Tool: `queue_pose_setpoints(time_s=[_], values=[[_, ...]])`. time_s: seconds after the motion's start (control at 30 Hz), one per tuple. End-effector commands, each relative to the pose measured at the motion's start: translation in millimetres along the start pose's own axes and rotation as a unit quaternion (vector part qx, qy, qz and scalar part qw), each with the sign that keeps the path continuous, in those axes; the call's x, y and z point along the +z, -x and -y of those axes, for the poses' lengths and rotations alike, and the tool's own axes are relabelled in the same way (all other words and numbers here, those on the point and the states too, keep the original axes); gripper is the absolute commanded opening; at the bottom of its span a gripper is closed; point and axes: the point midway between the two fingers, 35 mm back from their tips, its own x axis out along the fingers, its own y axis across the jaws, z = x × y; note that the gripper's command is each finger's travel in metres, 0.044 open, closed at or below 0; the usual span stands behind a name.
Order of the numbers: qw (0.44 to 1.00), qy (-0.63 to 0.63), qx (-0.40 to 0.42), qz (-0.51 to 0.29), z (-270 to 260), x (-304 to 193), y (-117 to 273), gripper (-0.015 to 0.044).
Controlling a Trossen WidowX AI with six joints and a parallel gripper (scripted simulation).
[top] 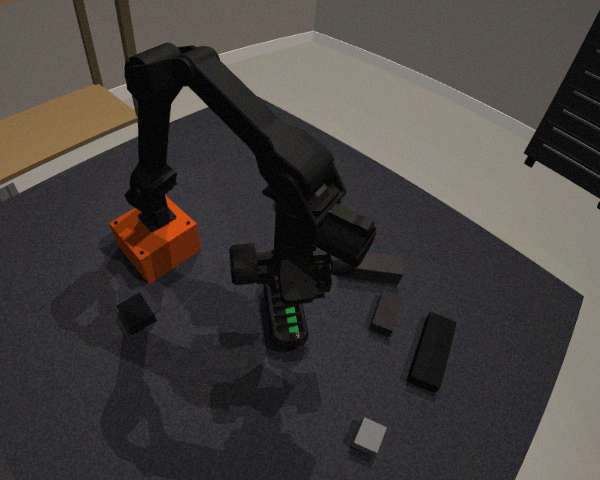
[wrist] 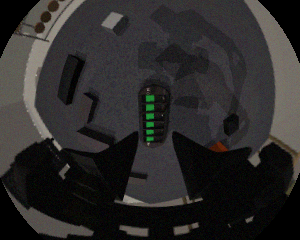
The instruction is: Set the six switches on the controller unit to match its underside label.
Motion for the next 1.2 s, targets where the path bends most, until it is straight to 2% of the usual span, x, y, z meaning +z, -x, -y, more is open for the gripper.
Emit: queue_pose_setpoints(time_s=[0.0, 0.17, 0.23, 0.63, 0.8, 1.17], values=[[1.000, 0.000, 0.000, 0.000, 0.1, 0.0, 0.0, 0.0315], [1.000, 0.000, 0.000, 0.000, 0.1, 0.0, 0.0, 0.0440], [1.000, 0.000, 0.000, 0.000, 0.1, 0.0, 0.0, 0.0440], [1.000, -0.003, -0.004, 0.006, 42.2, -13.4, -57.1, 0.0125], [1.000, -0.003, -0.004, 0.006, 45.2, -14.8, -60.5, 0.0000], [1.000, -0.003, -0.004, 0.006, 45.0, -14.4, -60.7, 0.0000]])
